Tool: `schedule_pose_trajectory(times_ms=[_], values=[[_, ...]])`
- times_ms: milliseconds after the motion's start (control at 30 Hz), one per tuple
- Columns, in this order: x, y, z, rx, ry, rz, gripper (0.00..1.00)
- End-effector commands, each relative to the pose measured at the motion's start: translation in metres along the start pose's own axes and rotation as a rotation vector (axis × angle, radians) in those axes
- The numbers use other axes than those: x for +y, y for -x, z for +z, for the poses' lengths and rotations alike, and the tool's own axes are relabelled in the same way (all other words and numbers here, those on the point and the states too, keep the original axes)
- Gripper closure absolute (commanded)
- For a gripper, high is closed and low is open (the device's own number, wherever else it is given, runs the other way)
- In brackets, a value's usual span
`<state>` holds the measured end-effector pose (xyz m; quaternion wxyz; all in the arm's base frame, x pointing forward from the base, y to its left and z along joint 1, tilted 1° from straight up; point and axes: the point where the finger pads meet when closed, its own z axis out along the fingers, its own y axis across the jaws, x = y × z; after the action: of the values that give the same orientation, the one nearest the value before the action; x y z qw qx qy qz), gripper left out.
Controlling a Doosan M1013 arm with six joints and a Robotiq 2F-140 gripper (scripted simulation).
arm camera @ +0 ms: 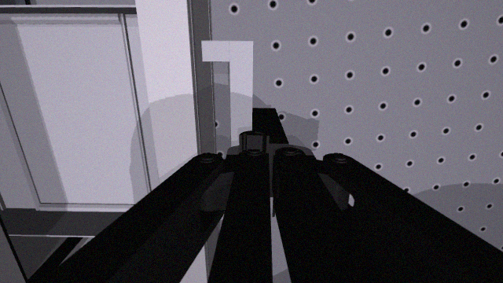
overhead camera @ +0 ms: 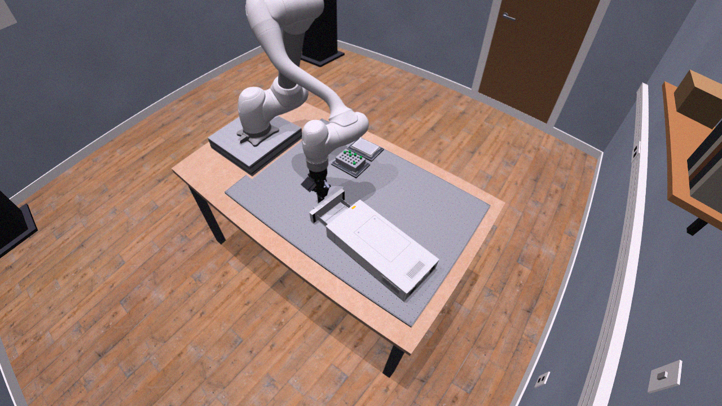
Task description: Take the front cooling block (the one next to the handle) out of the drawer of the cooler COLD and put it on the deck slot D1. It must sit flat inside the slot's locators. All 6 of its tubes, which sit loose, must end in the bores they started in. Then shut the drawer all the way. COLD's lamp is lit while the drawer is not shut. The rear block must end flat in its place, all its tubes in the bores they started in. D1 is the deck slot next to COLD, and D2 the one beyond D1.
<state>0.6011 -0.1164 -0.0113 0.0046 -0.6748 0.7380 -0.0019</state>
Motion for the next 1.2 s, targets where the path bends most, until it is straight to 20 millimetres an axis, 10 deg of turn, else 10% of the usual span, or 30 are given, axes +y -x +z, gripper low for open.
schedule_pose_trajectory(times_ms=[0, 1167], values=[[-0.005, 0.000, -0.001, 0.000, -0.001, 0.000, 0.90], [-0.044, 0.000, -0.001, 0.000, -0.001, 0.000, 0.90]])
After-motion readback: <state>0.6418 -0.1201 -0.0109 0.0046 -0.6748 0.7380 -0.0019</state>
